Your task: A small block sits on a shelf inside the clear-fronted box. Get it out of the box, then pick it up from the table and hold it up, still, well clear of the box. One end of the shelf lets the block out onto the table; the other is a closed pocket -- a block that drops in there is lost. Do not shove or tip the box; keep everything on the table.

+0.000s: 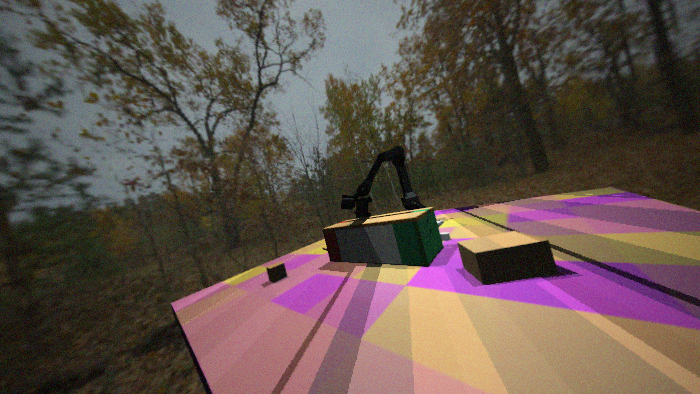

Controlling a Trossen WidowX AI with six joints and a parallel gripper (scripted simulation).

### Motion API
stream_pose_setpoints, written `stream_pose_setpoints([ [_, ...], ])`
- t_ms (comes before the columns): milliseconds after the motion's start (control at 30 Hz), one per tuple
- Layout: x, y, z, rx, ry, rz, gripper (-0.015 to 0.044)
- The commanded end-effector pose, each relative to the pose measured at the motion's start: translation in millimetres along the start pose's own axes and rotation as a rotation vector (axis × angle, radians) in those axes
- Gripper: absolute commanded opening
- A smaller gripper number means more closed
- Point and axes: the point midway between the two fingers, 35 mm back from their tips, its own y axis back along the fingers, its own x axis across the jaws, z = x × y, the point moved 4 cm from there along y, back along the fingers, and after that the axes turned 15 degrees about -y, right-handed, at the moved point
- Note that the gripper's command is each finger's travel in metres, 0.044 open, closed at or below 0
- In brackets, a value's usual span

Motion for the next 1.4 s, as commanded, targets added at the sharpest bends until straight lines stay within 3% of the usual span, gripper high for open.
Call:
stream_pose_setpoints([
  [0, -0.8, -1.4, 2.1, -0.003, 0.003, -0.004, 0.0101],
  [233, -1.1, 5.1, -4.4, 0.007, 0.036, 0.006, 0.0],
  [500, -5.8, 52.2, -23.3, 0.001, 0.003, -0.001, 0.0],
  [700, -8.4, 59.3, -25.5, 0.001, -0.013, 0.006, 0.0],
  [1367, -64.6, 150.7, -31.1, 0.129, -0.44, 0.198, 0.0],
])
